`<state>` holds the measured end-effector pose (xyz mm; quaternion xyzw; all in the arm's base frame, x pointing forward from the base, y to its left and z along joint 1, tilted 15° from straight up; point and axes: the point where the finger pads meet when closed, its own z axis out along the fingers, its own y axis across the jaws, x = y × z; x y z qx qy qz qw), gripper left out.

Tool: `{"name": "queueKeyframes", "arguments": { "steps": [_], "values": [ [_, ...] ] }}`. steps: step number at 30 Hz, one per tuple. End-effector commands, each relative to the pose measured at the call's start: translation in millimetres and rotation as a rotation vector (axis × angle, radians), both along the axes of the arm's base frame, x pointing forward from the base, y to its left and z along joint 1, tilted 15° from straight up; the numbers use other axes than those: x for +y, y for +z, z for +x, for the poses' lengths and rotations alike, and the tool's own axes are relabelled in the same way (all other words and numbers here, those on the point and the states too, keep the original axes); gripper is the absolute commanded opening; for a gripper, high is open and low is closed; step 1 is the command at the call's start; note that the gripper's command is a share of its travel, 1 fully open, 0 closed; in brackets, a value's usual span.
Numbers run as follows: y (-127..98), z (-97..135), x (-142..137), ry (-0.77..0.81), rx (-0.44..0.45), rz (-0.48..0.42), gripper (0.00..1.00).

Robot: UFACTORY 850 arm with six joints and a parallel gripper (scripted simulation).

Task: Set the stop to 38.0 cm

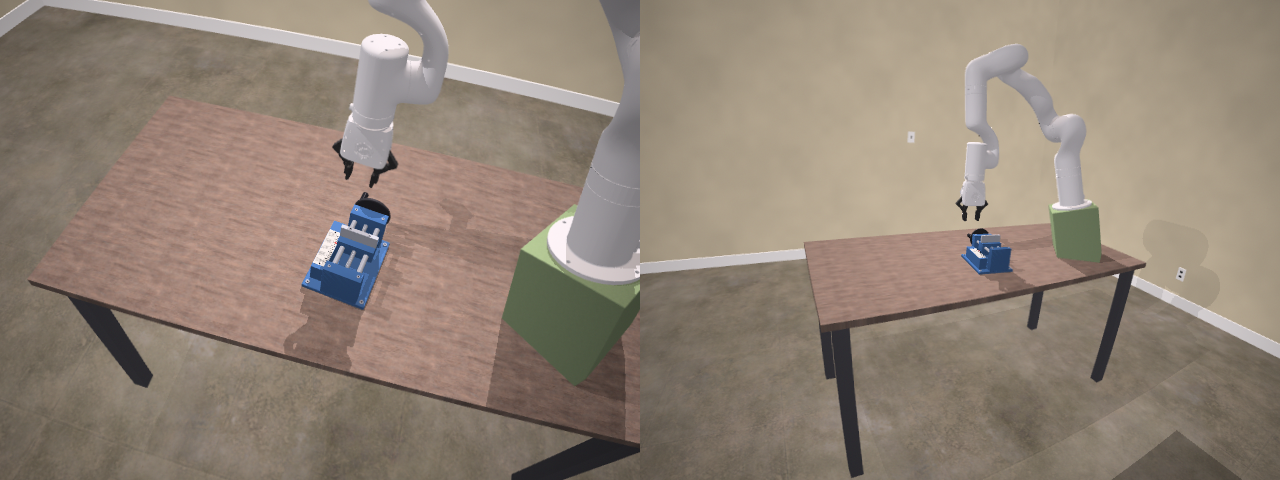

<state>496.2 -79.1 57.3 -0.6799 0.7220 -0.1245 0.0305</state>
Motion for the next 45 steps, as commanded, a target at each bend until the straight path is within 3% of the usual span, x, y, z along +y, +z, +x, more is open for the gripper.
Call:
{"name": "queueKeyframes", "arguments": {
  "steps": [1,6,17,25,45],
  "values": [
    [1,-4,-8,0.000,-0.001,0.000,0.57],
    [1,-14,-26,0.000,-0.001,0.000,0.57],
    [0,-14,-26,0.000,-0.001,0.000,0.57],
    [-24,-9,-29,0.000,-0.001,0.000,0.57],
    [-31,-7,-31,0.000,-0.001,0.000,0.57]
  ]
}}
